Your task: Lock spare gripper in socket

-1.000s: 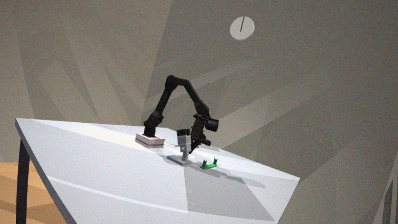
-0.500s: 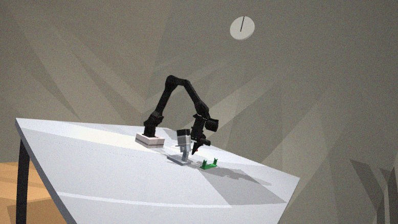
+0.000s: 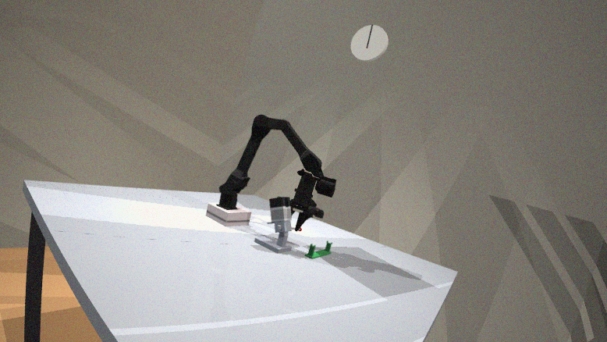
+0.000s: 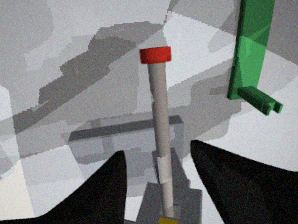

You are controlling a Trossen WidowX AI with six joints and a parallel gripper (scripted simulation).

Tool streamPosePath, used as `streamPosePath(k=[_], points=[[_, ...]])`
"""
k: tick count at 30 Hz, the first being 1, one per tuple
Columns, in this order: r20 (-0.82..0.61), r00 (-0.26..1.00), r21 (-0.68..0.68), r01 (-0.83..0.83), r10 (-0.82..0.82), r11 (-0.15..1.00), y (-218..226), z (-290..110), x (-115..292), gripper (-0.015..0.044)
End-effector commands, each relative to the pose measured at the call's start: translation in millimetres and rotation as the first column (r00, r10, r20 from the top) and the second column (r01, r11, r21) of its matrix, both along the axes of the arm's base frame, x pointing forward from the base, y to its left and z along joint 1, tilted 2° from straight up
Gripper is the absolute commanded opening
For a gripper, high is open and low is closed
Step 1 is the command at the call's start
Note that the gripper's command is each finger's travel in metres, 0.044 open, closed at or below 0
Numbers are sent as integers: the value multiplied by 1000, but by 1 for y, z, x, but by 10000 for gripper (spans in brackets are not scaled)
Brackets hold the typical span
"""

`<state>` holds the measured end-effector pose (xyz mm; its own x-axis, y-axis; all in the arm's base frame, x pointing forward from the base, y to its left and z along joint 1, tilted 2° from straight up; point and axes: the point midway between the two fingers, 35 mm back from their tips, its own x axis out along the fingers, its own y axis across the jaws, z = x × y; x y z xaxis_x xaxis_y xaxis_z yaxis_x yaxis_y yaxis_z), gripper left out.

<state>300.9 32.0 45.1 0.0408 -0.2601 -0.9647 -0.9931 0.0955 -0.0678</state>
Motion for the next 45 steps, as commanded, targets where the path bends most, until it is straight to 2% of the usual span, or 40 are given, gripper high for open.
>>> streamPosePath(k=[1, 32, 41, 45], points=[[1, 1000, 1, 0, 0, 1000, 7, 8, 1, 200], [-21, 1000, -12, -14, 14, 1000, 49, 62, -1, 200], [-22, 1000, -13, -15, 15, 1000, 43, 55, -2, 436], [-22, 1000, -13, -15, 15, 1000, 43, 55, -2, 440]])
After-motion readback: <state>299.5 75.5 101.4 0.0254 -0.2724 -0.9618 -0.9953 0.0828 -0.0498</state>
